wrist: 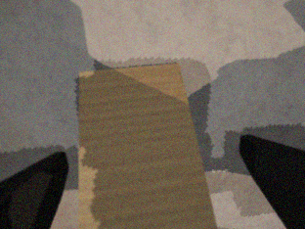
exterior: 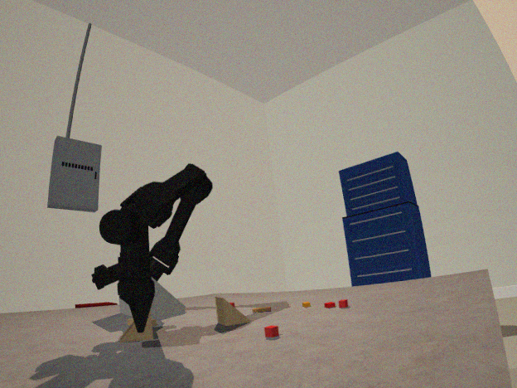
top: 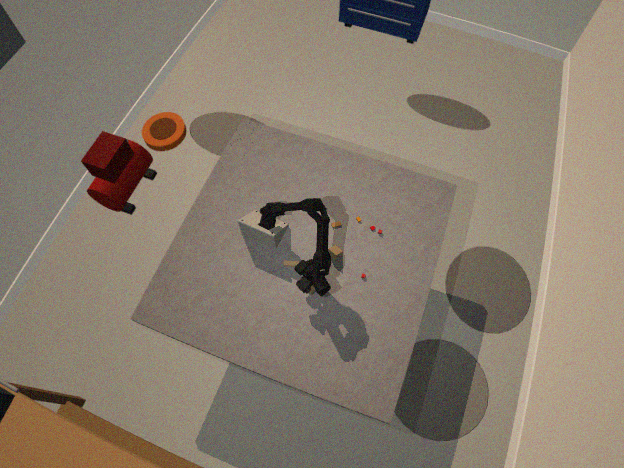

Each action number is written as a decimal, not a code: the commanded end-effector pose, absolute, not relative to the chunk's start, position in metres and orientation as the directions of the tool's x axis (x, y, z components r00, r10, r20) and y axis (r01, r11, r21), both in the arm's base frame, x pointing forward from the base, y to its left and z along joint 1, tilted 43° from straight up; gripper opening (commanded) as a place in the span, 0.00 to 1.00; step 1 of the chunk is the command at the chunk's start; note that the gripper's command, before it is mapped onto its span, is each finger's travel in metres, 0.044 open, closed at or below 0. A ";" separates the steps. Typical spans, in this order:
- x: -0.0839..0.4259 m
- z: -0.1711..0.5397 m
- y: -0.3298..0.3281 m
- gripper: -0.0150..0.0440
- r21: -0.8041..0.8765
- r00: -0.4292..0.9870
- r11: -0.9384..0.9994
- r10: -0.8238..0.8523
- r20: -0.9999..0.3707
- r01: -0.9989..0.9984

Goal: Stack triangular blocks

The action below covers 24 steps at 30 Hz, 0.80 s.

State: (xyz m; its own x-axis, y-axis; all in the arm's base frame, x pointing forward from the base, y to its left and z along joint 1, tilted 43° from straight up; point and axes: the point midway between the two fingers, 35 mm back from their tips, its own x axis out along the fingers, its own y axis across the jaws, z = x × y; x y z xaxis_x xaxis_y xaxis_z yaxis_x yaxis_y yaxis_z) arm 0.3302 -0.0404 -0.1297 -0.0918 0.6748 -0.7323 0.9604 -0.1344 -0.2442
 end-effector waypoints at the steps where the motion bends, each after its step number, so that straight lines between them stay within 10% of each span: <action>1: 0.338 -0.099 -0.073 1.00 -0.215 -0.063 -0.150 0.664 -0.745 0.965; 12: 0.339 -0.101 -0.071 1.00 -0.201 -0.059 -0.141 0.662 -0.747 0.969; 18: 0.342 -0.093 -0.055 1.00 0.083 -0.170 0.419 0.533 -0.829 0.904; 24: 0.347 -0.081 -0.038 1.00 0.246 -0.251 0.891 0.356 -0.900 0.382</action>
